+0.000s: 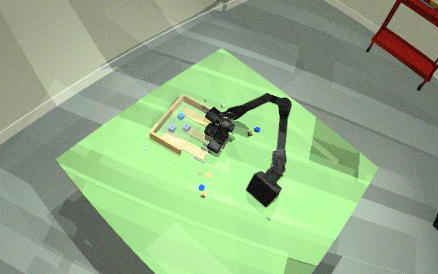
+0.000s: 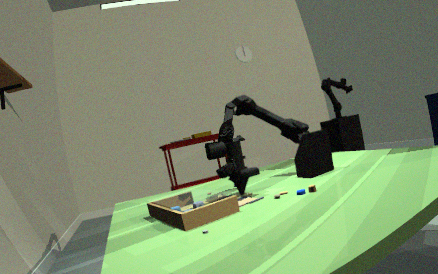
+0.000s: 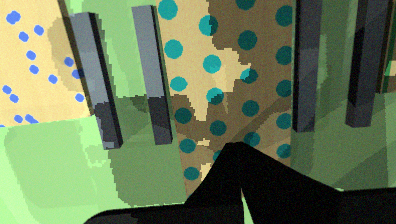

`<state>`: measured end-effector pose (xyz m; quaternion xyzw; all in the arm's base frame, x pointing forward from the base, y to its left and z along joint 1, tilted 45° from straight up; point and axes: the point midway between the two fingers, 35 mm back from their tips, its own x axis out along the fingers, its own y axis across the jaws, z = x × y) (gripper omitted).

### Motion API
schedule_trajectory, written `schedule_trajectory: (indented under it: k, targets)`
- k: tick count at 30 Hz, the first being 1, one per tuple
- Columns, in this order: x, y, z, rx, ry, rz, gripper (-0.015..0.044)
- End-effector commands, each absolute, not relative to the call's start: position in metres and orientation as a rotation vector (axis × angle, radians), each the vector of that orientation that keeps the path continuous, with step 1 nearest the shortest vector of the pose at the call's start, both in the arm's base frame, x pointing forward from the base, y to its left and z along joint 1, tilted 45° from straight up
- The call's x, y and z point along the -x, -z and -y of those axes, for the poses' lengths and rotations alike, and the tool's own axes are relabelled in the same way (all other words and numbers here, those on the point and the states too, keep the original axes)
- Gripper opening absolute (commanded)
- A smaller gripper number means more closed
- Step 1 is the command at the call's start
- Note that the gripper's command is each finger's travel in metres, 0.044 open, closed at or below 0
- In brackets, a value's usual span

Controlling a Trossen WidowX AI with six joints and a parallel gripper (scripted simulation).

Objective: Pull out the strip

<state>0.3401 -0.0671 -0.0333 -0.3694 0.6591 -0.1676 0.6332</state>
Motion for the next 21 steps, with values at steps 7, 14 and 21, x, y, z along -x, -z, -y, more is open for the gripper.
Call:
schedule_trajectory:
  k: [7,14,21]
  targets:
    - [-0.316,0.034,0.076,0.856,0.385,-1.535,0.0000]
    - [-0.307,0.033,0.078,0.856,0.385,-1.536,0.0000]
    - [-0.297,0.031,0.081,0.856,0.385,-1.537,0.0000]
